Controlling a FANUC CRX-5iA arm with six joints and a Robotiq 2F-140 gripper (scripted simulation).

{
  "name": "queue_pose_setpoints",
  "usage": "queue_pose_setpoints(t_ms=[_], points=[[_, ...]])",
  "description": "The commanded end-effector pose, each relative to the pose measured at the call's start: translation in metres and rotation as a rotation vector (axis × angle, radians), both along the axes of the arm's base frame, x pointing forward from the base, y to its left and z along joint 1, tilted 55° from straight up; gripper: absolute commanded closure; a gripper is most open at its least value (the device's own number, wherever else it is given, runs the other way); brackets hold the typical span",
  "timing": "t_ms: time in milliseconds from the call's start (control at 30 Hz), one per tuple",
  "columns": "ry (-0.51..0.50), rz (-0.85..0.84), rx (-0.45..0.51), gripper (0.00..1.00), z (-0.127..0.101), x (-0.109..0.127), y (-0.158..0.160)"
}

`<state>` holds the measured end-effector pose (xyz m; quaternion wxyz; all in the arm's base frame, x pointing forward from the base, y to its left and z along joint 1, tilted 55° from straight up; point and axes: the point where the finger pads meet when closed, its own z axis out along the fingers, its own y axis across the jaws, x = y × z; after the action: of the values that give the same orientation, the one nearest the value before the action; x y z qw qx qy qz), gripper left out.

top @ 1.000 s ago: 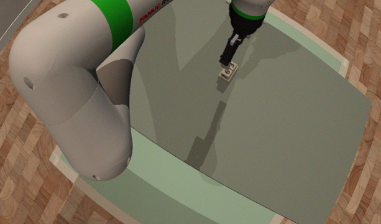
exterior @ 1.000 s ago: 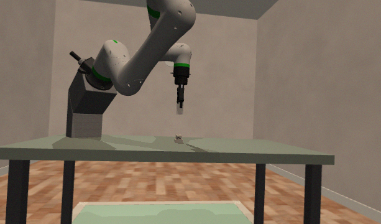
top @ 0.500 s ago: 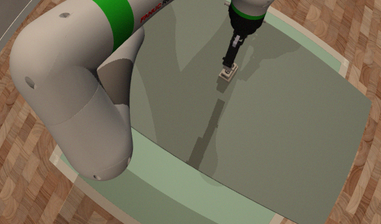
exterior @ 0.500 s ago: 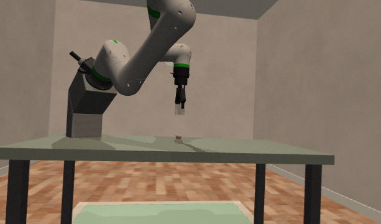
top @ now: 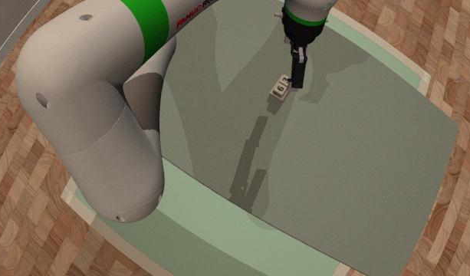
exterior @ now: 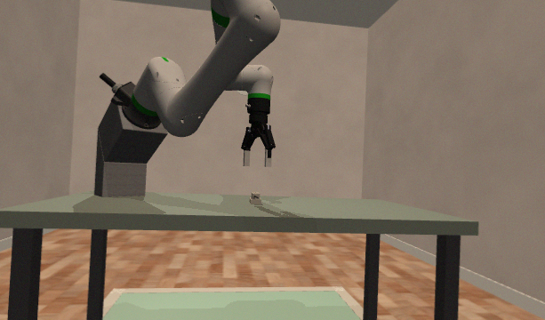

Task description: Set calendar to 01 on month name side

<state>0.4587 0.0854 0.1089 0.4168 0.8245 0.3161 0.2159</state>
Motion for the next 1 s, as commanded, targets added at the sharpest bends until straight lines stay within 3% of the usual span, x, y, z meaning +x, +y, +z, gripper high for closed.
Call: queue_pose_setpoints(t_ms=[0,67,500,567,633,967], points=[[0.073,0.062,-0.066,0.00,-0.001,0.001,-0.001],[0.134,0.126,-0.135,0.00,-0.003,0.003,-0.002],[0.339,0.335,-0.364,0.00,-0.007,0.008,-0.007],[0.339,0.335,-0.364,0.00,-0.007,0.008,-0.007],[0.400,0.398,-0.433,0.00,-0.009,0.009,-0.008],[0.550,0.552,-0.600,0.00,-0.013,0.012,-0.011]])
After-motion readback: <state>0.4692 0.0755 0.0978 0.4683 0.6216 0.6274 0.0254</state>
